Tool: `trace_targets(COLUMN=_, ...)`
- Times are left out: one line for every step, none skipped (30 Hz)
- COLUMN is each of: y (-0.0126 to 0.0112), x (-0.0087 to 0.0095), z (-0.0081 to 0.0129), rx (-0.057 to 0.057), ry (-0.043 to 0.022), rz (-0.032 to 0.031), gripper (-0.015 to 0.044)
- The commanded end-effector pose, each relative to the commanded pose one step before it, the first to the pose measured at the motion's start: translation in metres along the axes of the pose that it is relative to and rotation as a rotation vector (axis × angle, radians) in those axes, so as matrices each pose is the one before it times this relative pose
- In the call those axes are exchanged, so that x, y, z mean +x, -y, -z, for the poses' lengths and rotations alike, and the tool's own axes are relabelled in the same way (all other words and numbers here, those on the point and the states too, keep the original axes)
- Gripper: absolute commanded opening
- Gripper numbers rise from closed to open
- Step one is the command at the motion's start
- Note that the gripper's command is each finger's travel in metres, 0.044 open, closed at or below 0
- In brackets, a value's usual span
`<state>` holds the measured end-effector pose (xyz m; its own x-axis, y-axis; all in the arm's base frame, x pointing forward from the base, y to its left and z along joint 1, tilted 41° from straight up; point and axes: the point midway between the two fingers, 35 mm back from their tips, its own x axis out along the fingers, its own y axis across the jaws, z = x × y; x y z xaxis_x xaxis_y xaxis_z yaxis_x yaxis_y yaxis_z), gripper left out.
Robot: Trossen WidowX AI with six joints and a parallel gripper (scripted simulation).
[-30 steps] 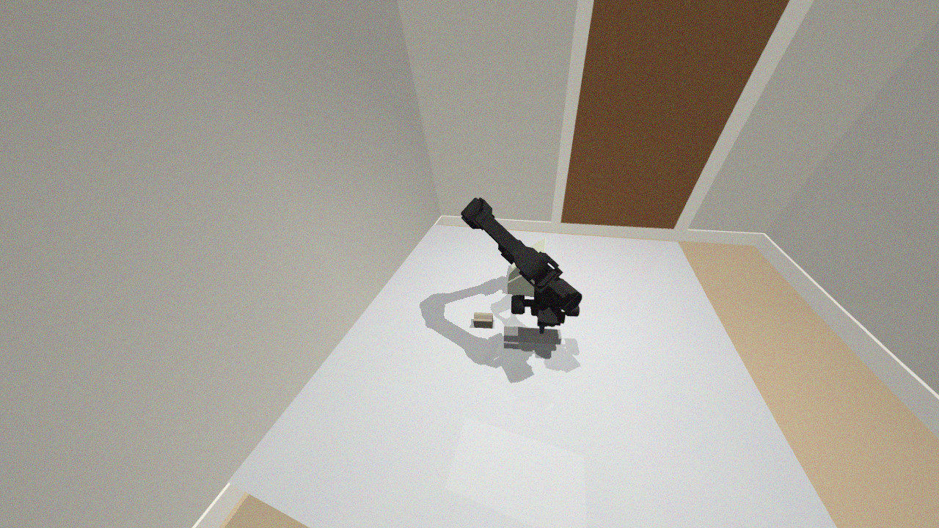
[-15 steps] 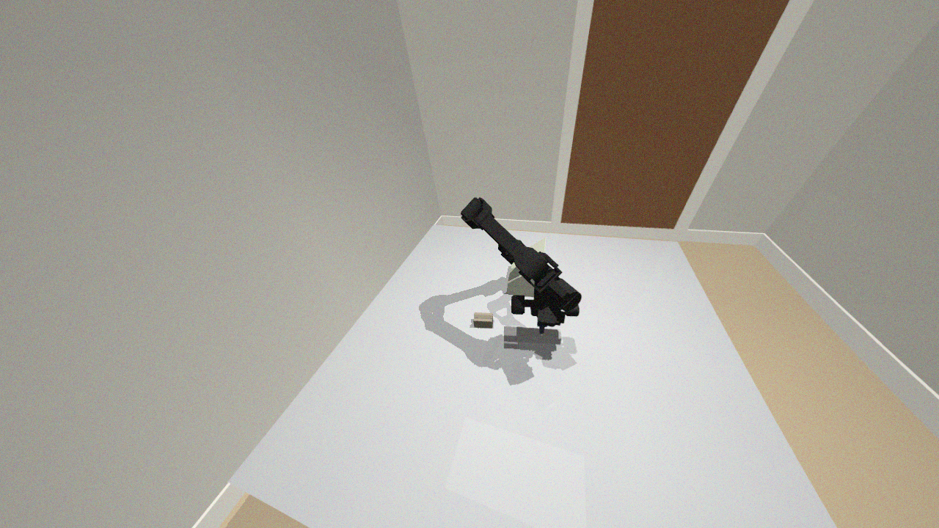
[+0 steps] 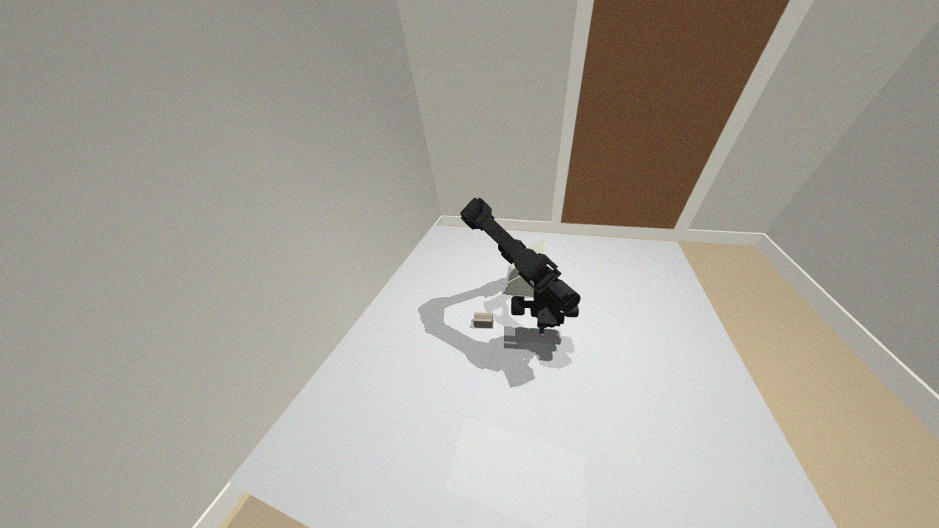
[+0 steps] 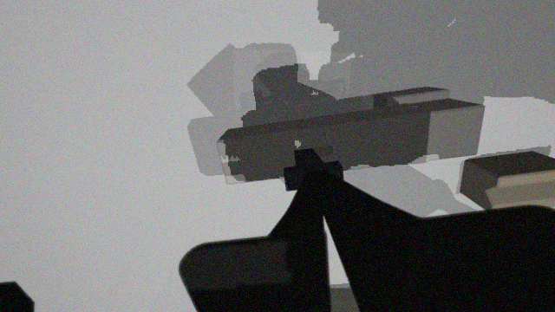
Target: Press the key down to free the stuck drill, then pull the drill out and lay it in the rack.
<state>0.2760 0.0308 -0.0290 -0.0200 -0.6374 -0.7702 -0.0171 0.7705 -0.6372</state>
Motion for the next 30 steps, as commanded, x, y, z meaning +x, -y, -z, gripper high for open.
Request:
trace_targets(y=0.00301, x=0.02243, z=0.01004, rx=-0.0015, ry=-0.05291, rz=0.01481, gripper=0.0000)
trace_targets(y=0.00007, x=0.00084, z=0.00010, rx=0.0000, ry=0.00000, rz=0.00004, gripper=0.0000)
trace_targets(y=0.00006, x=0.00070, z=0.00009, rx=0.0000, ry=0.00000, rz=0.00004, gripper=0.0000)
trace_targets(y=-0.00024, x=-0.00203, z=-0.00061, rx=0.0000, ry=0.00008, rz=-0.00028, gripper=0.0026)
trace_targets(y=-0.00047, x=-0.00423, z=-0.00122, rx=-0.0001, ry=0.00016, rz=-0.00056, gripper=0.0053)
trace_targets(y=-0.00059, x=-0.00571, z=-0.00151, rx=-0.0001, ry=0.00017, rz=-0.00068, gripper=0.0079)
trace_targets(y=-0.00070, x=-0.00752, z=-0.00176, rx=-0.0001, ry=0.00017, rz=-0.00076, gripper=0.0105)
trace_targets(y=-0.00078, x=-0.00974, z=-0.00191, rx=-0.0001, ry=0.00012, rz=-0.00078, gripper=0.0131)
trace_targets(y=-0.00077, x=-0.01241, z=-0.00187, rx=-0.0001, ry=0.00001, rz=-0.00066, gripper=0.0158)
trace_targets(y=-0.00051, x=-0.01172, z=-0.00120, rx=0.0000, ry=-0.00012, rz=-0.00030, gripper=0.0184)
trace_targets(y=-0.00028, x=-0.01110, z=-0.00066, rx=0.0000, ry=-0.00021, rz=0.00001, gripper=0.0210)
trace_targets(y=-0.00007, x=-0.00881, z=-0.00020, rx=0.0000, ry=-0.00023, rz=0.00020, gripper=0.0236)
trace_targets(y=0.00002, x=-0.00556, z=0.00002, rx=0.0000, ry=-0.00017, rz=0.00022, gripper=0.0263)
trace_targets(y=0.00002, x=-0.00191, z=0.00003, rx=0.0000, ry=-0.00006, rz=0.00009, gripper=0.0289)
trace_targets(y=0.00000, x=0.00000, z=0.00000, rx=0.0000, ry=0.00000, rz=0.00000, gripper=0.0315)
trace_targets(y=-0.00047, x=0.00860, z=-0.00068, rx=-0.0140, ry=0.01219, rz=-0.00136, gripper=0.0341)
trace_targets(y=0.00213, x=0.00112, z=-0.00063, rx=-0.0256, ry=0.00009, rz=-0.00248, gripper=0.0368)
trace_targets(y=0.00360, x=0.00187, z=-0.00092, rx=-0.0426, ry=0.00035, rz=-0.00401, gripper=0.0394)
trace_targets(y=0.00511, x=0.00262, z=-0.00096, rx=-0.0596, ry=0.00089, rz=-0.00533, gripper=0.0420)
trace_targets(y=0.00613, x=0.00310, z=-0.00062, rx=-0.0703, ry=0.00157, rz=-0.00582, gripper=0.0440)
trace_targets(y=0.00621, x=0.00311, z=-0.00001, rx=-0.0706, ry=0.00207, rz=-0.00528, gripper=0.0440)
trace_targets(y=0.00620, x=0.00310, z=0.00061, rx=-0.0704, ry=0.00247, rz=-0.00467, gripper=0.0440)
trace_targets(y=0.00612, x=0.00309, z=0.00123, rx=-0.0703, ry=0.00277, rz=-0.00403, gripper=0.0440)
trace_targets(y=0.00606, x=0.00313, z=0.00182, rx=-0.0700, ry=0.00289, rz=-0.00324, gripper=0.0440)
trace_targets(y=0.00636, x=0.00338, z=0.00240, rx=-0.0683, ry=0.00229, rz=-0.00180, gripper=0.0440)
trace_targets(y=0.00673, x=0.00419, z=0.00371, rx=-0.0679, ry=-0.00184, rz=-0.00049, gripper=0.0440)
trace_targets(y=0.00633, x=0.00422, z=0.00439, rx=-0.0680, ry=-0.00217, rz=-0.00038, gripper=0.0440)
trace_targets(y=0.00584, x=0.00423, z=0.00501, rx=-0.0679, ry=-0.00253, rz=-0.00034, gripper=0.0440)
trace_targets(y=0.00529, x=0.00425, z=0.00559, rx=-0.0678, ry=-0.00292, rz=-0.00037, gripper=0.0440)
trace_targets(y=0.00477, x=0.00423, z=0.00604, rx=-0.0674, ry=-0.00303, rz=-0.00025, gripper=0.0440)
